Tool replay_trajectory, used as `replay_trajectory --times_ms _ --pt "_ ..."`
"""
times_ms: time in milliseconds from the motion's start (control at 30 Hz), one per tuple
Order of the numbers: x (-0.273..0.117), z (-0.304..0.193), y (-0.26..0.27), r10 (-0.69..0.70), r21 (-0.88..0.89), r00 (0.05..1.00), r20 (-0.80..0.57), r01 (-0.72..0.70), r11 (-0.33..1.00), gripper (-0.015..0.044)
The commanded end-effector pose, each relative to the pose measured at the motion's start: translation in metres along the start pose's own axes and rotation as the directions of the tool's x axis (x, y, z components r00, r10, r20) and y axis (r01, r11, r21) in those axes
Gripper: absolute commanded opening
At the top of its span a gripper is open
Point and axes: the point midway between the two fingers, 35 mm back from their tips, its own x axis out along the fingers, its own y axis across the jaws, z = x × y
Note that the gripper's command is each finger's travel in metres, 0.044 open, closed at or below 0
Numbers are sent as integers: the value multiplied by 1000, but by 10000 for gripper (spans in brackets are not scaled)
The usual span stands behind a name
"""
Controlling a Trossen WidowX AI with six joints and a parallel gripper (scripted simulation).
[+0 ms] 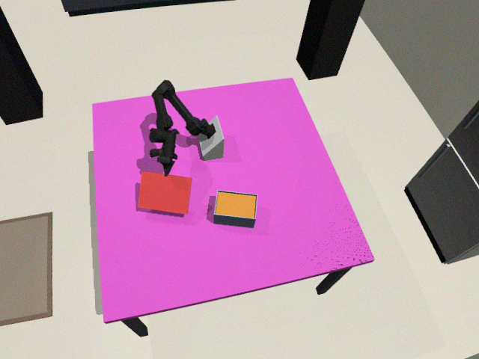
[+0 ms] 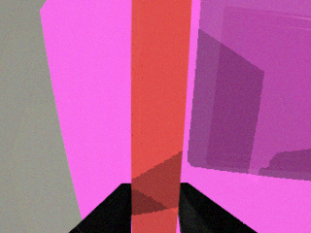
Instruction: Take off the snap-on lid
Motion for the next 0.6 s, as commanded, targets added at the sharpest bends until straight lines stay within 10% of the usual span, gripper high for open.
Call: replay_trajectory --times_ms 0,567 --pt "0 1 0 18 4 1000 -3 -18 1000 0" --pt "9 1 -10 19 4 1000 -2 -19 1000 0"
